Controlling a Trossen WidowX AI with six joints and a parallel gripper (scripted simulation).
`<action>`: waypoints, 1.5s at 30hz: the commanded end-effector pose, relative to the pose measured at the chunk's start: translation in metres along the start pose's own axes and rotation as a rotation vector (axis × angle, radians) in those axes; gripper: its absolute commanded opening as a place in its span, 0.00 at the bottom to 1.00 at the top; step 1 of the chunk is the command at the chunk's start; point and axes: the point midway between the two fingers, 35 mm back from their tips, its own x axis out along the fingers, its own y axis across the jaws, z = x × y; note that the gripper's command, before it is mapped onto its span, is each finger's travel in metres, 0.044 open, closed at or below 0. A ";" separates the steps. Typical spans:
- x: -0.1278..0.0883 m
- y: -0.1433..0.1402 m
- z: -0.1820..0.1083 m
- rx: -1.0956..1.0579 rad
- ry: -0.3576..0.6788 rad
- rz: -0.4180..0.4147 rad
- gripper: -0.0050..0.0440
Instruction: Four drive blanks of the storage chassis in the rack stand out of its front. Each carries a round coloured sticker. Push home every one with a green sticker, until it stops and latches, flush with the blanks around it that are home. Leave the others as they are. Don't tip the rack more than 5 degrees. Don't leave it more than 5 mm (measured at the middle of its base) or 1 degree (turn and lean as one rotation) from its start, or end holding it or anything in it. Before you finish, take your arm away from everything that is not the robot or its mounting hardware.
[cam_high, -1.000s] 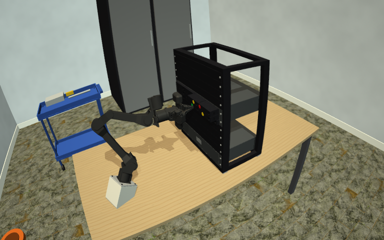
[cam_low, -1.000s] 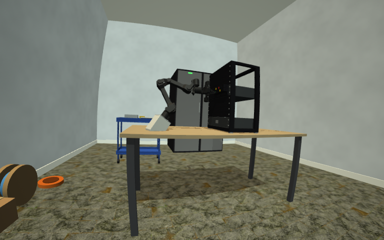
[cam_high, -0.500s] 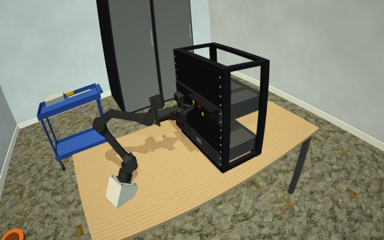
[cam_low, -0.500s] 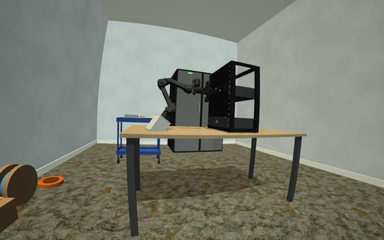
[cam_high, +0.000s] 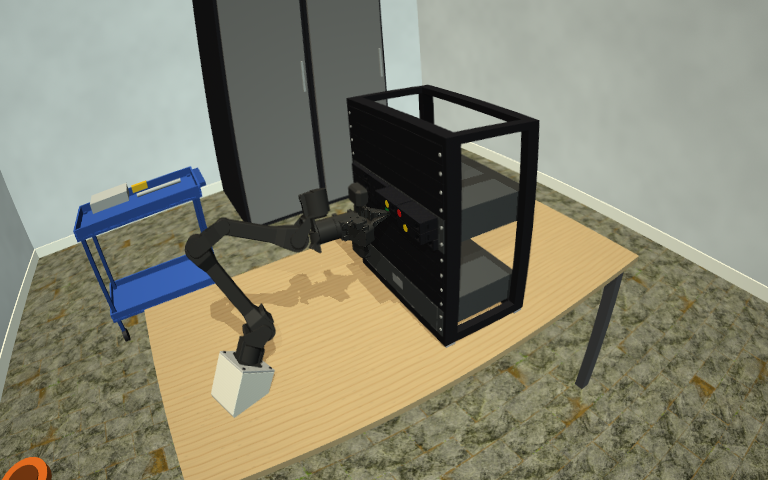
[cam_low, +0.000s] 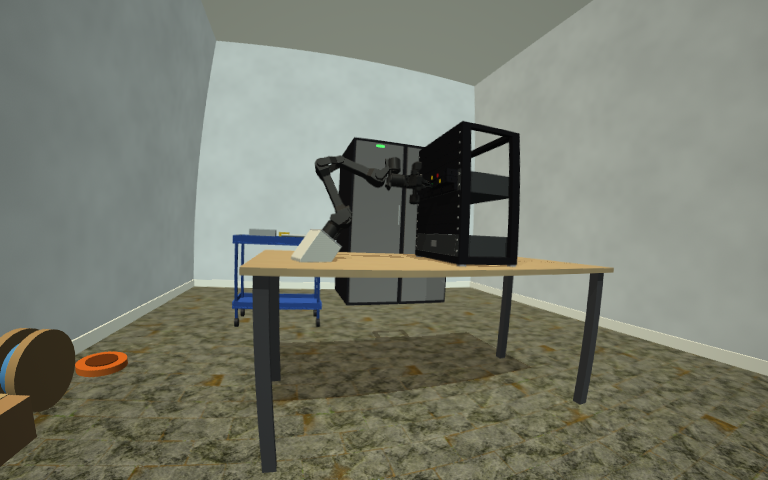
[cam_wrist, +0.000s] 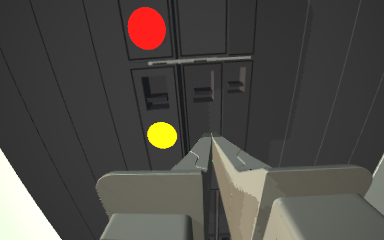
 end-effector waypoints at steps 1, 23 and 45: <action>-0.001 0.014 -0.004 -0.006 0.007 0.037 0.10; 0.009 0.018 -0.004 -0.006 0.007 0.037 0.10; 0.009 0.018 -0.004 -0.006 0.007 0.037 0.10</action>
